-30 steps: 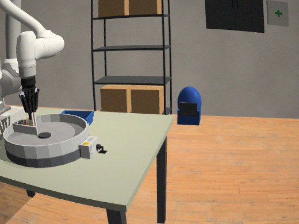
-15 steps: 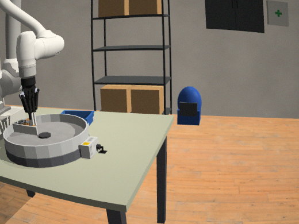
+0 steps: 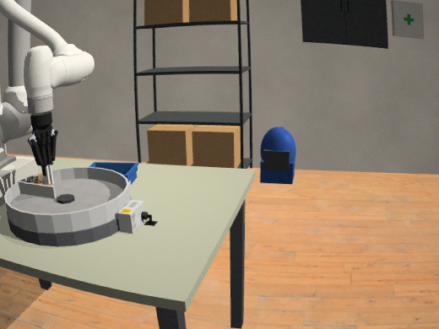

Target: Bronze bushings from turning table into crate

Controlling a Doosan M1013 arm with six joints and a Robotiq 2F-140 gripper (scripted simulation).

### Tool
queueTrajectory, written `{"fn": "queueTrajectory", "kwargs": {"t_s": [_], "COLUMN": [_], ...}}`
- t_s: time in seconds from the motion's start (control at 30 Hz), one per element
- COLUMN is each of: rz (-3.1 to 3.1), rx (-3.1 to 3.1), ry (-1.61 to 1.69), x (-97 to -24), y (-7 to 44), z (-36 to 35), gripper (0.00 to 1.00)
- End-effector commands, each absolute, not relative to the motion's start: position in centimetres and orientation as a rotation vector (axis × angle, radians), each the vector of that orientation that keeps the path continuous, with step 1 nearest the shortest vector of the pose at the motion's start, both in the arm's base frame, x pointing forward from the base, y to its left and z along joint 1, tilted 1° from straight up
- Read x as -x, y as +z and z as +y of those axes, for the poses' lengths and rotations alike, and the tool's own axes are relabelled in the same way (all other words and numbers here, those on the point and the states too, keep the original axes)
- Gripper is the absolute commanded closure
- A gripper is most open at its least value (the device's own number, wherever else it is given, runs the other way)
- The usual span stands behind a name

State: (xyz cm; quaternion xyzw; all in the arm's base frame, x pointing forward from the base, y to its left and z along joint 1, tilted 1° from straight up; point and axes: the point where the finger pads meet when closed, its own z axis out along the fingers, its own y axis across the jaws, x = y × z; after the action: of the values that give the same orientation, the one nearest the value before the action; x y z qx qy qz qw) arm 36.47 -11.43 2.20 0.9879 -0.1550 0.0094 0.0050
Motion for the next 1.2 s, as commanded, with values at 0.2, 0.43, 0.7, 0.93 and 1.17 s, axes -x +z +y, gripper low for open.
{"fn": "queueTrajectory", "kwargs": {"t_s": [0.2,0.43,0.7,0.93,1.17], "rz": [-0.485,-0.485,-0.485,-0.485,-0.485], "rx": [-3.093,-3.093,-3.093,-3.093,-3.093], "ry": [0.03,0.03,0.03,0.03,0.03], "x": [-36.5,-36.5,-36.4,-36.4,-36.3], "y": [2.2,2.3,4.7,7.5,9.2], "z": [-11.5,-11.5,-11.4,-11.4,-11.4], "gripper": [1.0,1.0,1.0,1.0,1.0]}}
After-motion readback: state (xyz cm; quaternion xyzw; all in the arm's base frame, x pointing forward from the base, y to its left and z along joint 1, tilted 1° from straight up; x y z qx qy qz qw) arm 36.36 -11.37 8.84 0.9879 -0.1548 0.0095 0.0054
